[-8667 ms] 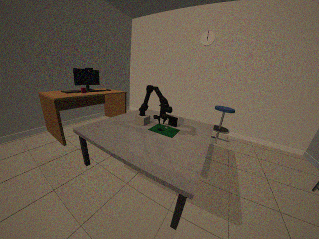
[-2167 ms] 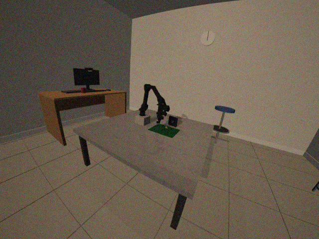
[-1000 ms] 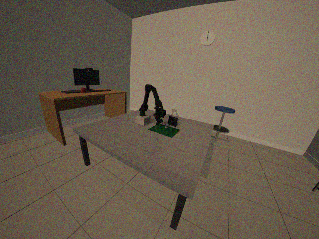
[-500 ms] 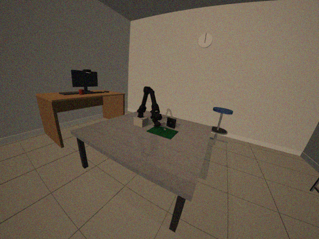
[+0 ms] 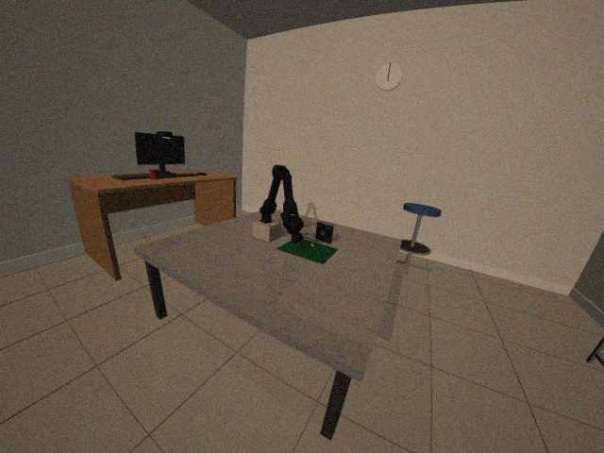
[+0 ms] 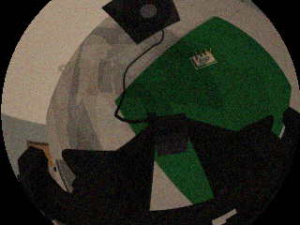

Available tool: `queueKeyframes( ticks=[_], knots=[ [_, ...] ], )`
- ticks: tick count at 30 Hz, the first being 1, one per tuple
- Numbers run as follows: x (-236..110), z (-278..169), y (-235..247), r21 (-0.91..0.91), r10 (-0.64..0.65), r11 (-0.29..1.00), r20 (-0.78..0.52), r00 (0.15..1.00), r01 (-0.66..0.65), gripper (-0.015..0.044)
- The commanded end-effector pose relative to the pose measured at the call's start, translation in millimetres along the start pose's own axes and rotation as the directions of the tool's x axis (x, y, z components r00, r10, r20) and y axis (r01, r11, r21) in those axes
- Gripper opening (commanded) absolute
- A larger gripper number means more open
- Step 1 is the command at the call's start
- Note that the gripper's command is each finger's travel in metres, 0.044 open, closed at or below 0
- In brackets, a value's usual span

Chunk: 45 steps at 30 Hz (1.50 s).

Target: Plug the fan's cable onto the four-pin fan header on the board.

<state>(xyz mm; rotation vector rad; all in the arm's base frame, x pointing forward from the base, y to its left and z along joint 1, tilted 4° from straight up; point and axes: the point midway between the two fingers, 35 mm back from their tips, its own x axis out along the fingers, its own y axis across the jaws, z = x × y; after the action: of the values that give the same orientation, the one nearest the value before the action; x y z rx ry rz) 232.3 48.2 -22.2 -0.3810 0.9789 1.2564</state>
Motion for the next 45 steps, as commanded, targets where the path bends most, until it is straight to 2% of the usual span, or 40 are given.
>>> queueKeyframes(
  ticks=[1, 23, 45],
  knots=[
    [3, -2, 3, -0.008, 0.015, 1.0, 0.055, 0.998, -0.015, 0.0],
    [1, -5, 3, -0.056, -0.006, 0.998, 0.34, 0.94, 0.026, 0.0],
    [-13, -8, -1, -0.055, -0.11, 0.983, 0.594, 0.797, 0.177, 0.0]
  ],
)
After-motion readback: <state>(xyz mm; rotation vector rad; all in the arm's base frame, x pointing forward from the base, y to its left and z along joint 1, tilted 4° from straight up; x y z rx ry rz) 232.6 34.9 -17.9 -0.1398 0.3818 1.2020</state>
